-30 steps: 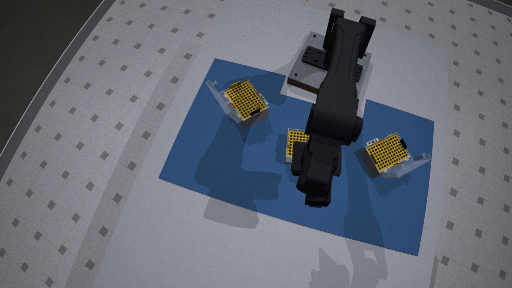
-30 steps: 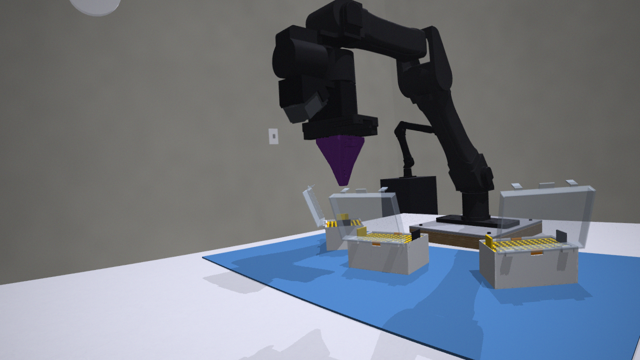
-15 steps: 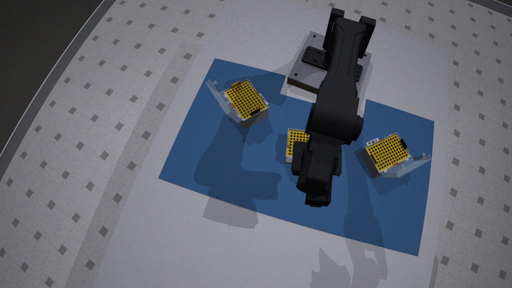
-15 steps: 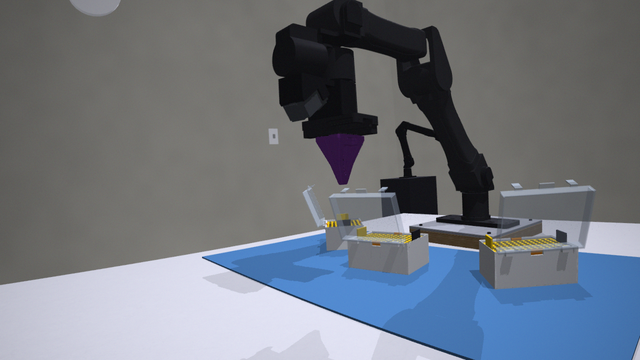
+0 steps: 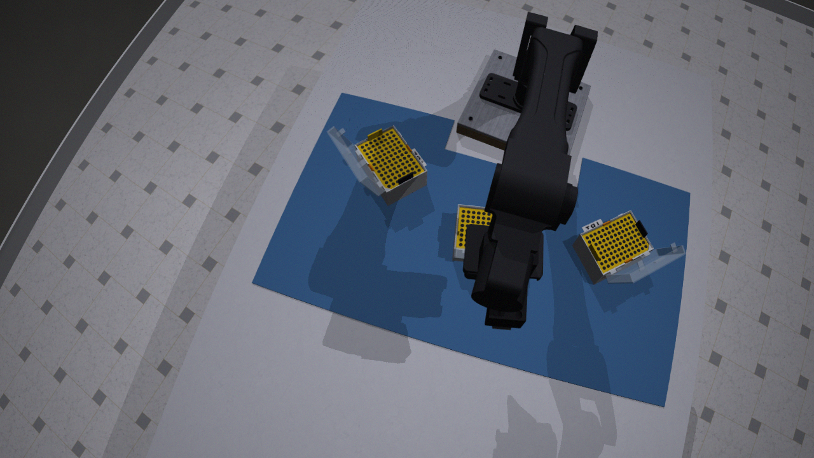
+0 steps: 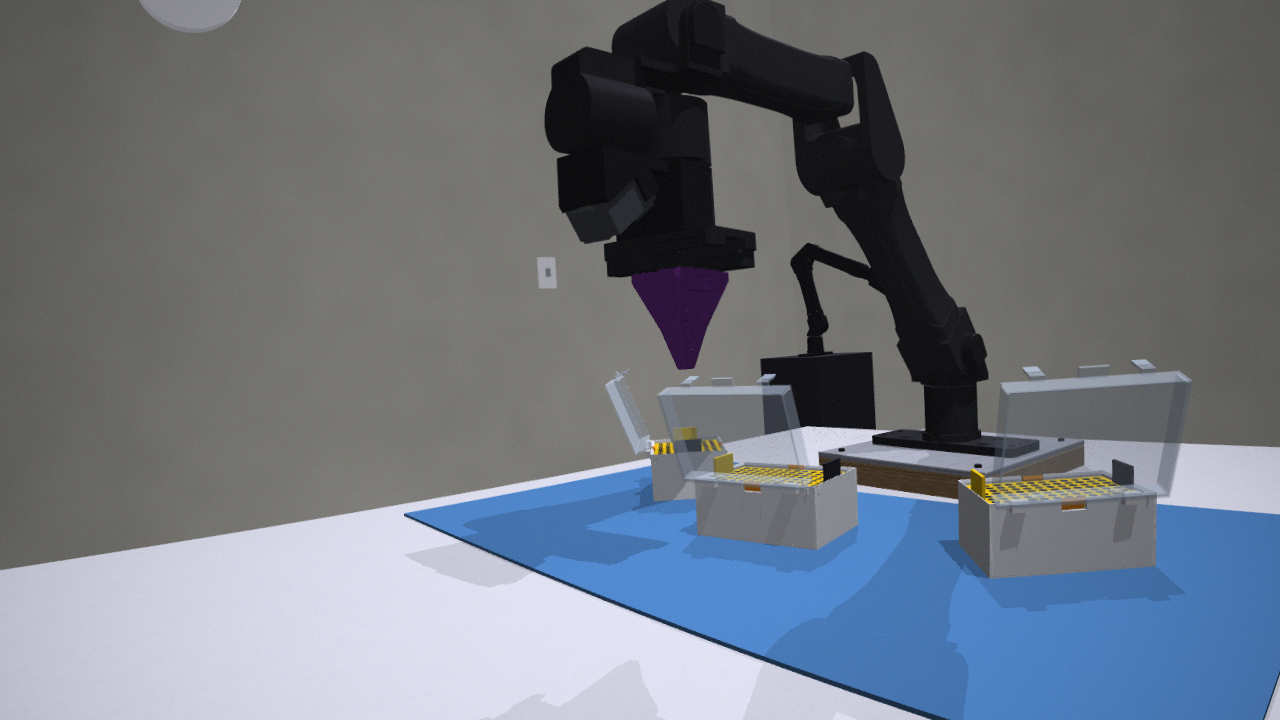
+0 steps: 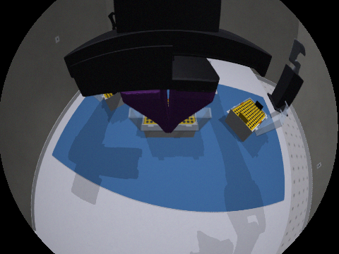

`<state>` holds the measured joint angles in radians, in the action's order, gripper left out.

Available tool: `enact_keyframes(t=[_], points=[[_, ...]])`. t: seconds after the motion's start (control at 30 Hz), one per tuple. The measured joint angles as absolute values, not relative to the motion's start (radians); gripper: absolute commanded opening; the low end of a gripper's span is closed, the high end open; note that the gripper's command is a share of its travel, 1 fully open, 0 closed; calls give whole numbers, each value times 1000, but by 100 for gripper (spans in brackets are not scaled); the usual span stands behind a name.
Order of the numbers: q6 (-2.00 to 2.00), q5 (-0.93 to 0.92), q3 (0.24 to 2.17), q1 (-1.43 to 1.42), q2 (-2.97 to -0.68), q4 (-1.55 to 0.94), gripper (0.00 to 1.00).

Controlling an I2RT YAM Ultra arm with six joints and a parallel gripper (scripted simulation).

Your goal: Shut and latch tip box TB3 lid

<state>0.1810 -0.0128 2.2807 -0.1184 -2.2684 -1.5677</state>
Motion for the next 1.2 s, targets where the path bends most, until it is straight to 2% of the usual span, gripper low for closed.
enact_keyframes(t=[0.5,1.2], points=[[174,-13,2321,-123,-2282,-1568,0],[173,-13,2144,-123,-2253,-1490,0]])
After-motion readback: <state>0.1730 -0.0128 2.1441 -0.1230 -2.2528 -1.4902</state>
